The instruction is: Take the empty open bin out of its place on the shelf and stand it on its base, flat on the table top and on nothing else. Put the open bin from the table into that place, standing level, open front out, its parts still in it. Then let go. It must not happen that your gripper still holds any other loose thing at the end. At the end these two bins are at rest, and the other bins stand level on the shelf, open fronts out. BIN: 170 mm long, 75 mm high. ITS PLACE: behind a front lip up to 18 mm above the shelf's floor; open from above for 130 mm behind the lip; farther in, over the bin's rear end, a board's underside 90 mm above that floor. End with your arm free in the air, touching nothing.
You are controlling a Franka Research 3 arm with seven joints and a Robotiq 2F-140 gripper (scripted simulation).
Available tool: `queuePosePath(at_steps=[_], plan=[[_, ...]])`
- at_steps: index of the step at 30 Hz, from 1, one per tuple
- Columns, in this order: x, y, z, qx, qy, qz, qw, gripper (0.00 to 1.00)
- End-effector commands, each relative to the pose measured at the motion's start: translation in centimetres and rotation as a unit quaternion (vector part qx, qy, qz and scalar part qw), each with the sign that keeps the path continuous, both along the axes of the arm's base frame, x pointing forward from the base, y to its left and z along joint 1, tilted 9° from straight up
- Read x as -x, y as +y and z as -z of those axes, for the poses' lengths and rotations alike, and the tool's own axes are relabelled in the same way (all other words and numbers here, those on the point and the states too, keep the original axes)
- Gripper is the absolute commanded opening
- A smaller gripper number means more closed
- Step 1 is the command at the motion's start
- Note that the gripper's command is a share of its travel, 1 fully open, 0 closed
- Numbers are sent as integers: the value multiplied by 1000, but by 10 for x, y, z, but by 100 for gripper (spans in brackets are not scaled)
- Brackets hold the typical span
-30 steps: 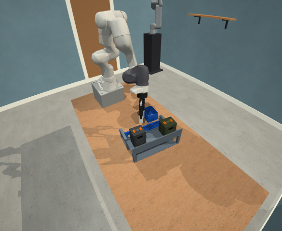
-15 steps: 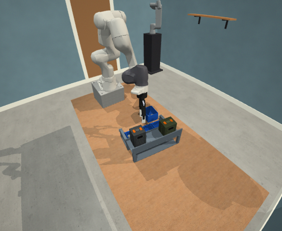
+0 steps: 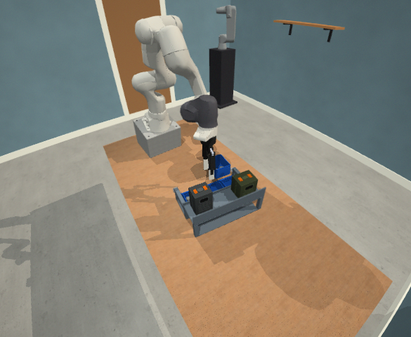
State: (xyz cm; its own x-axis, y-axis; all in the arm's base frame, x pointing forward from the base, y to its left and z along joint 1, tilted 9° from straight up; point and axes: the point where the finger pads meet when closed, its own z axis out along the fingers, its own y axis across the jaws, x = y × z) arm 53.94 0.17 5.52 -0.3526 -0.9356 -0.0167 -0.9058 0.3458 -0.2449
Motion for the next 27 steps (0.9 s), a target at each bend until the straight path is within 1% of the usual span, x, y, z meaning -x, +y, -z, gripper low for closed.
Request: queuePosePath(at_steps=[1,13,27], plan=[[5,-4,3,-17,42,-76,996,57],[4,-4,10,-17,42,-76,996,57],[-1,-5,35,-17,42,-76,996,57]])
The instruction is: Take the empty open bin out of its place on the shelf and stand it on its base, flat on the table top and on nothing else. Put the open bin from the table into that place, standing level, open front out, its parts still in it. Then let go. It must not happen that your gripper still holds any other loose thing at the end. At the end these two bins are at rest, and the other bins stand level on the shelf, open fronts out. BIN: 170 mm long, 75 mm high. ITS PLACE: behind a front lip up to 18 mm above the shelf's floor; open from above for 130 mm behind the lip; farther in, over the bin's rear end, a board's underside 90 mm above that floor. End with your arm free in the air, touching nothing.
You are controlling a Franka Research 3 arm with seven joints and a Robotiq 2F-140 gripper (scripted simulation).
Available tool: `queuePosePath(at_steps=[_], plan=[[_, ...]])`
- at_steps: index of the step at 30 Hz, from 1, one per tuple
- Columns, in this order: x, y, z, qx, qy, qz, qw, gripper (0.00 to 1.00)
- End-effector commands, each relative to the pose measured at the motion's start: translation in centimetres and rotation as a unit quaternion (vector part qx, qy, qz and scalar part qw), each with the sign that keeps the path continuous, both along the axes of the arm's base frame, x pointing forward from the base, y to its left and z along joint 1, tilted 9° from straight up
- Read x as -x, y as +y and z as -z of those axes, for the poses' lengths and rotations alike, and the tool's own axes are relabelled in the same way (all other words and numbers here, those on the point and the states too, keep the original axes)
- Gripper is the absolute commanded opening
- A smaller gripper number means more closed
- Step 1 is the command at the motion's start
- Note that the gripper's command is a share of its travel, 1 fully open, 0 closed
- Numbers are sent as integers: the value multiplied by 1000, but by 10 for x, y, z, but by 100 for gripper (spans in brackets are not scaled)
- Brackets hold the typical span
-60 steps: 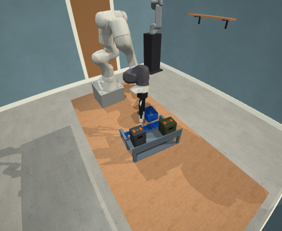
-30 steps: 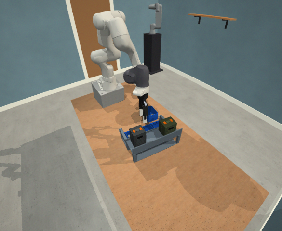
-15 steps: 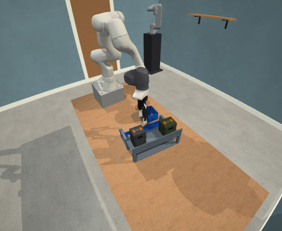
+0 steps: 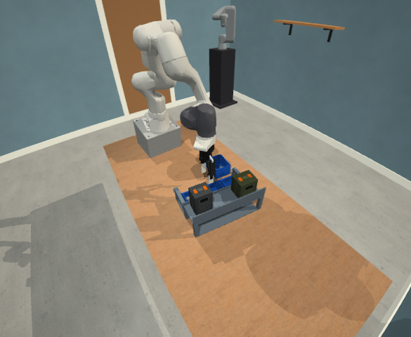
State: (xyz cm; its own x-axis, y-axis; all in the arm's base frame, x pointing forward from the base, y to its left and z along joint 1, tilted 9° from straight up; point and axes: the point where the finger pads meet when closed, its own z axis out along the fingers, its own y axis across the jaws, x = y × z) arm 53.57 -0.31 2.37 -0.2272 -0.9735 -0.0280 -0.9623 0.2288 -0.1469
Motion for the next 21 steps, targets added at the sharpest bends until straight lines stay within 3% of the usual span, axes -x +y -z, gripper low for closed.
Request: queuePosePath(at_steps=[1,21], plan=[[-5,0,5,2,-5,-9,1000,57],[-9,0,33,2,-5,-9,1000,57]])
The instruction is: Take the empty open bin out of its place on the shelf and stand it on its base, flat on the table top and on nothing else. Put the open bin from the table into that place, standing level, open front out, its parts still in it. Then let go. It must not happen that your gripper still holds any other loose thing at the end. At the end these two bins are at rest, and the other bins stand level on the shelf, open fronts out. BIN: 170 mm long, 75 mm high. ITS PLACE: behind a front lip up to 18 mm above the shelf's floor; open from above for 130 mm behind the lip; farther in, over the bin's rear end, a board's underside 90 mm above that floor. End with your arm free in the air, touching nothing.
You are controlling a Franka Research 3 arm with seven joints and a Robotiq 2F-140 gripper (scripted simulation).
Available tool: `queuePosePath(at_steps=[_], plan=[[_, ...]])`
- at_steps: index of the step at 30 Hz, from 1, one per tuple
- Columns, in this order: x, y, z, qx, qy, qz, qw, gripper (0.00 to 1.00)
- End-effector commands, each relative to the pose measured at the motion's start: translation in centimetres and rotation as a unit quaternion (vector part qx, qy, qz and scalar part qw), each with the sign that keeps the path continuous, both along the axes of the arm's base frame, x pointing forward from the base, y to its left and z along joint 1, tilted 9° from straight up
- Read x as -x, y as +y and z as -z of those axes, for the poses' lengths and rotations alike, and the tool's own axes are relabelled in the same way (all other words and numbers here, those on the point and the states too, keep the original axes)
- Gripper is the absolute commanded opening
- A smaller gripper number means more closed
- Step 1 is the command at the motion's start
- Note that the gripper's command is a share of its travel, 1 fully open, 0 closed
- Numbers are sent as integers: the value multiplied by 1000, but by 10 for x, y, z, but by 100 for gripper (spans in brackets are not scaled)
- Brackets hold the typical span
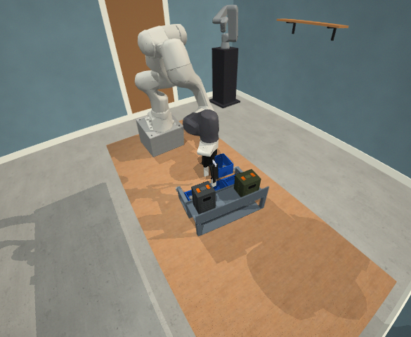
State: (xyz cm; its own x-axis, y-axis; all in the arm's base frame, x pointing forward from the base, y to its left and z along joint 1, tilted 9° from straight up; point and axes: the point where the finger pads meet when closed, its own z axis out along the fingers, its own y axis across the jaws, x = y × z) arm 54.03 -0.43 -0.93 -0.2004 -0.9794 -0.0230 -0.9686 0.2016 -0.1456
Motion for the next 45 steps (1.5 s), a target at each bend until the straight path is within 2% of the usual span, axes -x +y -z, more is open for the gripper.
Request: queuePosePath(at_steps=[1,45], plan=[[-5,1,1,-1,-6,5,1000,57],[-7,2,5,-1,-6,5,1000,57]])
